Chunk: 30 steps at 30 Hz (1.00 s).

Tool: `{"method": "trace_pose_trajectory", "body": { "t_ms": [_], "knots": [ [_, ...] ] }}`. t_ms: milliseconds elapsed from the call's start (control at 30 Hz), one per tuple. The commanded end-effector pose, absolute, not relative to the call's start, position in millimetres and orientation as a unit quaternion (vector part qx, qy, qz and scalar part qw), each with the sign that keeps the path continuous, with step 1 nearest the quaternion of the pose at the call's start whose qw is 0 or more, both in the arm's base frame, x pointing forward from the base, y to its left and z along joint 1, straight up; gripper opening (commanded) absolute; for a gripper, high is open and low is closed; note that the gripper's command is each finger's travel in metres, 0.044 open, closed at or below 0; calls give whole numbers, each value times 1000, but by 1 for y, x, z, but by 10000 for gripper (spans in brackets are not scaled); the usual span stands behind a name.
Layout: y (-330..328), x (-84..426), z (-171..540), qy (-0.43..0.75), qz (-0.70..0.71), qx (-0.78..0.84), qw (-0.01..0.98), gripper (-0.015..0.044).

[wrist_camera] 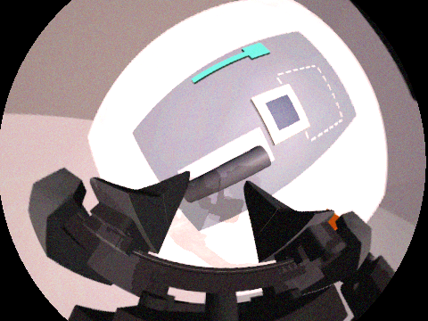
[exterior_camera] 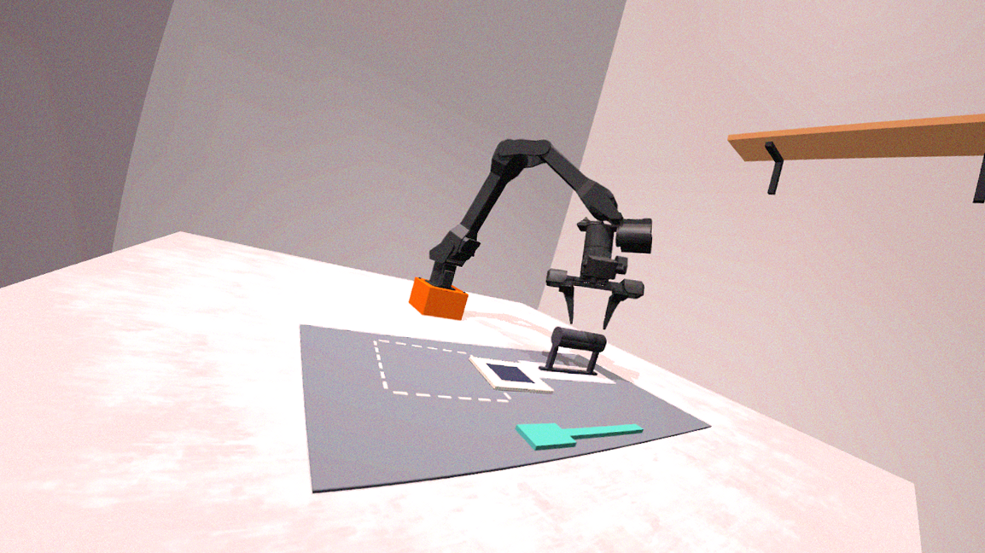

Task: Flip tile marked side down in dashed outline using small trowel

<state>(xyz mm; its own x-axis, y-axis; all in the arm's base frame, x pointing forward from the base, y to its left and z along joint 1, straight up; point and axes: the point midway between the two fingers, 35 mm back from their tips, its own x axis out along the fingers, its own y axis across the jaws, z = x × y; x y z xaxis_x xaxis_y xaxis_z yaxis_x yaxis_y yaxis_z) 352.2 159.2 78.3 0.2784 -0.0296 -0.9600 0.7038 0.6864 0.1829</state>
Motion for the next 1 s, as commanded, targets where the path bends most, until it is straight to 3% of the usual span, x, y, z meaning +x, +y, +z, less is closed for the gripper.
{"method": "trace_pose_trajectory", "body": {
  "t_ms": [0,967],
  "knots": [
    [161,351,78,545,-211,265,767,300],
    [169,340,68,470,30,-94,877,300]
  ]
}}
